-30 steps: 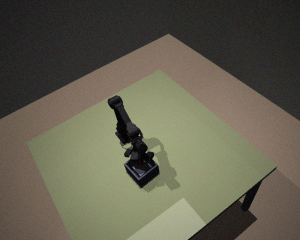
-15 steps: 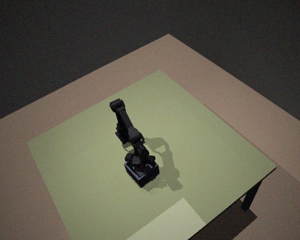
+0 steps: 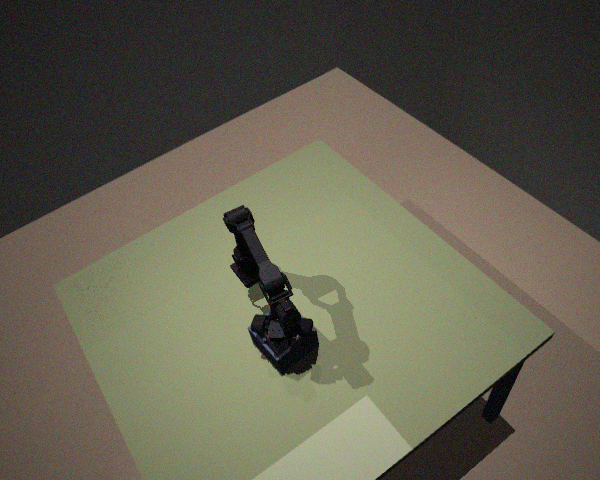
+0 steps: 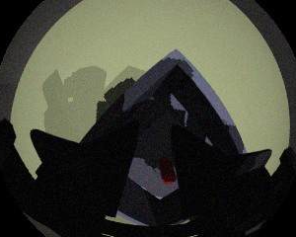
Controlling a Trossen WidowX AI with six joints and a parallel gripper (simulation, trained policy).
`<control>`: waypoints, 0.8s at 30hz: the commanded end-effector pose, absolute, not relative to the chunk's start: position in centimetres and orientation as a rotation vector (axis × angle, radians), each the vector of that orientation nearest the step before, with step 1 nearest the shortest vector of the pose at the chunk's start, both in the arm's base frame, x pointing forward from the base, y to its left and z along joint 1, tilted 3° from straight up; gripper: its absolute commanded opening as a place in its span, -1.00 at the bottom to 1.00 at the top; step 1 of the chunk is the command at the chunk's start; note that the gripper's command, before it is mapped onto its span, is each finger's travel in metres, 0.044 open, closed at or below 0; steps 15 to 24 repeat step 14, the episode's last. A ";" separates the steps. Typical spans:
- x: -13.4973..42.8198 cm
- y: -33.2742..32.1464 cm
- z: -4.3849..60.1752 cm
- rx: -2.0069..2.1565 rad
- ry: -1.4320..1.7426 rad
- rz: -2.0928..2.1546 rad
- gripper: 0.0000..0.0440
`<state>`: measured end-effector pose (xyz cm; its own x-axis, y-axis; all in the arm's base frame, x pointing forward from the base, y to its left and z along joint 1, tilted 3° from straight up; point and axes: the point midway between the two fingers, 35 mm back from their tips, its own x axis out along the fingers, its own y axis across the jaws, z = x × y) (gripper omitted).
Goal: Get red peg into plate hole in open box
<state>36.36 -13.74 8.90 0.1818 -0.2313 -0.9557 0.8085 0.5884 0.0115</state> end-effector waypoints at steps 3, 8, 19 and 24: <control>37.2 -14.6 9.1 0.598 1.191 -0.786 -0.43; 37.6 -15.5 9.1 0.591 1.208 -0.782 -0.48; 38.0 -16.9 9.4 0.578 1.220 -0.785 -0.51; 38.0 -16.9 9.4 0.578 1.220 -0.785 -0.51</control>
